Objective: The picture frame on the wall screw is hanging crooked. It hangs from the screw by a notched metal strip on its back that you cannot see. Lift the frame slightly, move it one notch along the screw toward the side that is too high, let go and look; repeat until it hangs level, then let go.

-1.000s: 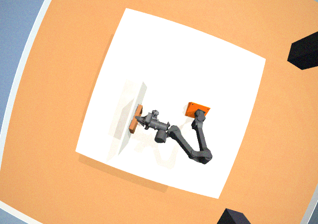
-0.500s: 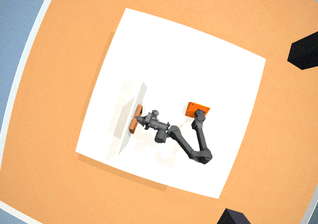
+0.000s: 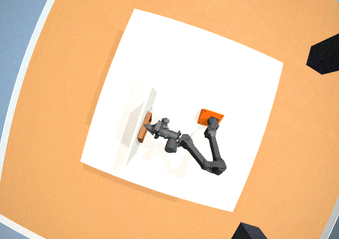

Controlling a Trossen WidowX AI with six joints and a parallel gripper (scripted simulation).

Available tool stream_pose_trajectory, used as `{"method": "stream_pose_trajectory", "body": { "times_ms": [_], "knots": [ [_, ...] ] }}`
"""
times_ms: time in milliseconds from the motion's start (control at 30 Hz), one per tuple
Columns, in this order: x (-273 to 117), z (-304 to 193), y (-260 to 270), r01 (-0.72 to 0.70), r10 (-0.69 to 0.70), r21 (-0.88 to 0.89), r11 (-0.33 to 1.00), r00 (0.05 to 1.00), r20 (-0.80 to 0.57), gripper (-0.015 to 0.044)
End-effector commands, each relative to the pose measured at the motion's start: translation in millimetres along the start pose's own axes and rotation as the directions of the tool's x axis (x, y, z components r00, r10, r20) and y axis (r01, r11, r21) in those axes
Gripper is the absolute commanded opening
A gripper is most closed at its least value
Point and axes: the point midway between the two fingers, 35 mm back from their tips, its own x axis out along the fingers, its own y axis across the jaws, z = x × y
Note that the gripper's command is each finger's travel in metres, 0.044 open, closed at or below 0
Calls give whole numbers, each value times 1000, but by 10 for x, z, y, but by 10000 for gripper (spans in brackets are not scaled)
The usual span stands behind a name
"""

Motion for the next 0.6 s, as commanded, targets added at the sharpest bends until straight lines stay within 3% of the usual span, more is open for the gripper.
{"method": "stream_pose_trajectory", "body": {
  "times_ms": [0, 567],
  "knots": [
    [2, -44, 22, -15, 15, 3, 1000, 1000, -13, 0],
    [2, -34, -33, -15, 15, 4, 1000, 1000, -13, 0]
  ]
}}
